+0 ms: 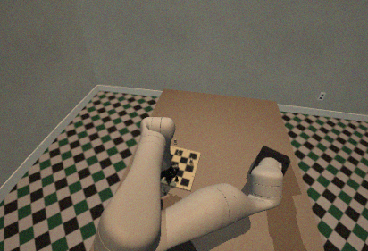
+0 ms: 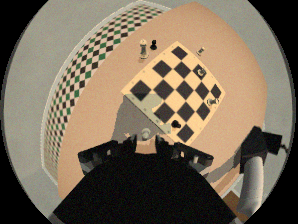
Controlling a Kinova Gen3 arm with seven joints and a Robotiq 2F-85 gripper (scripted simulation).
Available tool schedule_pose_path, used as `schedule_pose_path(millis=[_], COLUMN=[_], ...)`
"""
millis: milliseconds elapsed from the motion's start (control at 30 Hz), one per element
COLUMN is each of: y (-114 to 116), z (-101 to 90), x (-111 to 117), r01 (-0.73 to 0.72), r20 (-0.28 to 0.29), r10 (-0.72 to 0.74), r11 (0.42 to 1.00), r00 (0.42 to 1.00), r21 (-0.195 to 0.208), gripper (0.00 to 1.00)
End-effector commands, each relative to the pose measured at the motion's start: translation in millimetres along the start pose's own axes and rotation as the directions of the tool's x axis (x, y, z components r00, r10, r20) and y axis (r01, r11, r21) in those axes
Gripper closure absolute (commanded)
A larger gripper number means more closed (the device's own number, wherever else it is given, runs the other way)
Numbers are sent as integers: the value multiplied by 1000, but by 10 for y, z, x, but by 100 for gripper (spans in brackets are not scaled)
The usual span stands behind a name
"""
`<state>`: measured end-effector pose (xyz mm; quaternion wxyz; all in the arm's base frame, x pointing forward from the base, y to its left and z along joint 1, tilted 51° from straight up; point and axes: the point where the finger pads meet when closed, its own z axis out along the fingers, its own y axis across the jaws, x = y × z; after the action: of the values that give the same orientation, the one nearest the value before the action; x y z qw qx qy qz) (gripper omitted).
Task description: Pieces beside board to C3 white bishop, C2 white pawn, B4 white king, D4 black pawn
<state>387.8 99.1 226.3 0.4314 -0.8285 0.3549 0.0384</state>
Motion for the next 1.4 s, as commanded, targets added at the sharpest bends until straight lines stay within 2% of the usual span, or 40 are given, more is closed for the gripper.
schedule_pose_path(millis=[0,1000,1367], y=[-2,-2,-2], z=[-6,-2,118], x=[4,4,4], r01=[0,0,0], r20=[-1,-1,-1], r10=[0,0,0], r11=[1000,1000,1000], r00=[1000,1000,1000], r21=[1,1,1], gripper=[63,63,63])
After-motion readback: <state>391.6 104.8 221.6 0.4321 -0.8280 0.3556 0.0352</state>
